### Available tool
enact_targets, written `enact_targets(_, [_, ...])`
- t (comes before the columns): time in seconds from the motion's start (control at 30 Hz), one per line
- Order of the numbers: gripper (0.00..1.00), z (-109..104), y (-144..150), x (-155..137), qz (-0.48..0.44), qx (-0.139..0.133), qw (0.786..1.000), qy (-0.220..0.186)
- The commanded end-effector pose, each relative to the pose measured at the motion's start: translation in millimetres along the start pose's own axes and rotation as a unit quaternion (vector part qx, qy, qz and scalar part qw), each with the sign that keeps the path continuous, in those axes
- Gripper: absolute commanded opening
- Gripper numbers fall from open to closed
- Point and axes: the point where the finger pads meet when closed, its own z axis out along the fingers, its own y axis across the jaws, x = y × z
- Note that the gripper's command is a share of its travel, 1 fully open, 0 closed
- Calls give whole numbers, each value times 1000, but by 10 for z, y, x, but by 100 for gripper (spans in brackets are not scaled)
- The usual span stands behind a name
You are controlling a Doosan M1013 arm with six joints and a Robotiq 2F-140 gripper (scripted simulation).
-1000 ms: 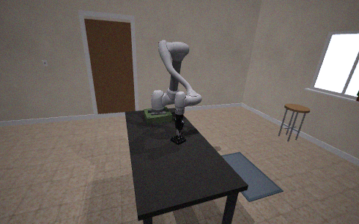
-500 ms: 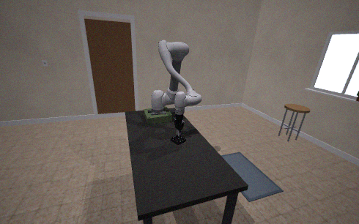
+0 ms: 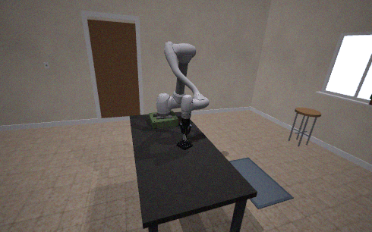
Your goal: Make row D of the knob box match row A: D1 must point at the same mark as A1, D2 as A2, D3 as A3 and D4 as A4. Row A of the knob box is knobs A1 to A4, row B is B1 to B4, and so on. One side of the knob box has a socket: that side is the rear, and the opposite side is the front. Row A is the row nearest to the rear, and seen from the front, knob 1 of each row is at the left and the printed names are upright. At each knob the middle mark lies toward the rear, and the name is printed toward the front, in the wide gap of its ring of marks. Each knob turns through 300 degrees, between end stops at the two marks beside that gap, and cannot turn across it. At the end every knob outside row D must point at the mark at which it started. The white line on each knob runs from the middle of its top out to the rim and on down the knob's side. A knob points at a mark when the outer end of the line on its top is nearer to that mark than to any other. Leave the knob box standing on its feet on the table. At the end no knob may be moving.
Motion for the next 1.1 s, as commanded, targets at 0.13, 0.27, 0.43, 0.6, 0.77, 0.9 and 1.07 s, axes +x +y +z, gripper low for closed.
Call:
enact_targets(0.13, [5,23,-9,3,-92,-1,996,2])
enact_targets(0.27, [5,23,-9,3,-145,-1,989,2])
enact_targets(0.43, [5,23,-9,3,-212,-1,977,1])
enact_targets(0.6, [5,23,-9,3,-252,-1,968,1])
enact_targets(0.77, [5,23,-9,3,-314,-1,949,1])
enact_targets(0.9, [5,23,-9,3,-361,-1,933,1])
enact_targets(1.07, [5,23,-9,3,-403,-1,915,1])
